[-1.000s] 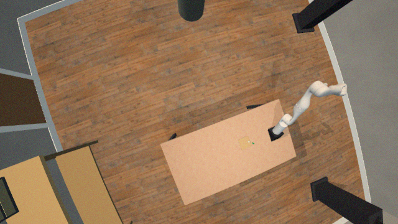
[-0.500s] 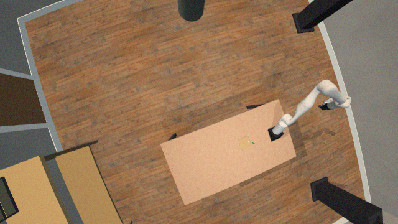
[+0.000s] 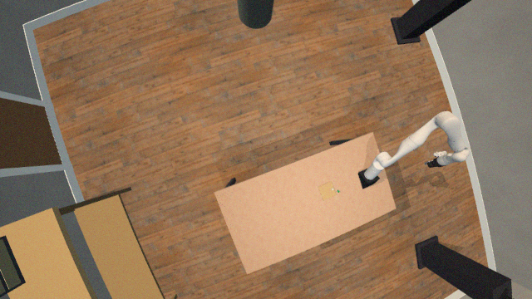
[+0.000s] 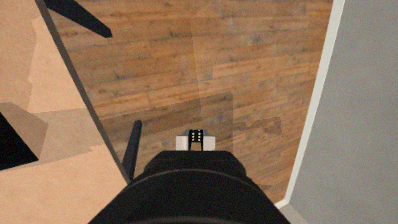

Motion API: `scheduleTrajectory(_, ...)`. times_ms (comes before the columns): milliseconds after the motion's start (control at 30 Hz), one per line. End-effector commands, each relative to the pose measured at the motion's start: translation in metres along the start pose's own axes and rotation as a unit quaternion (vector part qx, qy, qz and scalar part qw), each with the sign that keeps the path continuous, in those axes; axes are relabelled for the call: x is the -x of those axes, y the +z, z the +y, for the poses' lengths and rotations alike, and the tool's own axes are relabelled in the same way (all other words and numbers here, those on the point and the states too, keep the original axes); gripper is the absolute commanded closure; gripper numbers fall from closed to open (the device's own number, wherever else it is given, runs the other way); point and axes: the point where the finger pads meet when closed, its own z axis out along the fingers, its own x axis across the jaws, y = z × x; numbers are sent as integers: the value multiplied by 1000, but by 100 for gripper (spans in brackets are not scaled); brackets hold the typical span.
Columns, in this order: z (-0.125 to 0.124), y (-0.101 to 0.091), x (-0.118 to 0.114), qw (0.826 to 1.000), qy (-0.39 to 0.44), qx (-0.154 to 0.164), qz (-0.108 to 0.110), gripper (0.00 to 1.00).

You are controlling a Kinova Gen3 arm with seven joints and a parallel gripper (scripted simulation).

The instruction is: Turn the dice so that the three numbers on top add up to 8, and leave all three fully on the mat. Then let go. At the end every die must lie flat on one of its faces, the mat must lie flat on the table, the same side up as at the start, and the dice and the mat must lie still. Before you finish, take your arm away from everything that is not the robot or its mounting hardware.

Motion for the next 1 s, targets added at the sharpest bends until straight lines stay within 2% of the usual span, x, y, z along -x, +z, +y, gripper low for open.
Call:
scheduleTrajectory(0, 47, 26, 16, 998, 48, 22, -23, 66)
scheduleTrajectory(33, 47, 26, 16, 998, 48, 22, -23, 66)
scheduleTrajectory(67, 74, 37, 31, 996, 73, 38, -37, 66)
scheduleTrajectory(133, 74, 37, 31, 996, 73, 38, -37, 66)
scheduleTrajectory(167, 101, 48, 47, 992, 98, 53, -51, 66)
scheduleTrajectory(200, 101, 48, 47, 992, 98, 53, -51, 66)
scheduleTrajectory(233, 125, 56, 64, 988, 122, 68, -65, 66)
scheduleTrajectory(300, 126, 57, 64, 988, 122, 68, -65, 66)
scheduleTrajectory(333, 150, 65, 83, 983, 145, 82, -79, 66)
scheduleTrajectory(367, 150, 65, 83, 983, 145, 82, -79, 66)
scheduleTrajectory(400, 172, 72, 103, 977, 167, 96, -94, 66)
scheduleTrajectory(533, 172, 73, 103, 977, 167, 96, -94, 66)
scheduleTrajectory(567, 194, 79, 124, 970, 188, 110, -108, 66)
scheduleTrajectory(600, 194, 79, 124, 970, 188, 110, -108, 66)
scheduleTrajectory(633, 213, 85, 146, 962, 209, 124, -123, 66)
scheduleTrajectory(667, 213, 85, 146, 962, 209, 124, -123, 66)
scheduleTrajectory(700, 232, 89, 169, 954, 228, 136, -137, 66)
scheduleTrajectory(767, 232, 89, 169, 954, 228, 136, -137, 66)
scheduleTrajectory(800, 249, 93, 192, 946, 246, 149, -152, 66)
scheduleTrajectory(833, 249, 93, 192, 946, 246, 149, -152, 66)
scheduleTrajectory(867, 264, 96, 215, 936, 264, 161, -166, 66)
scheduleTrajectory(900, 264, 96, 215, 936, 264, 161, -166, 66)
scheduleTrajectory(933, 278, 98, 239, 927, 280, 172, -181, 66)
scheduleTrajectory(967, 278, 98, 239, 927, 280, 172, -181, 66)
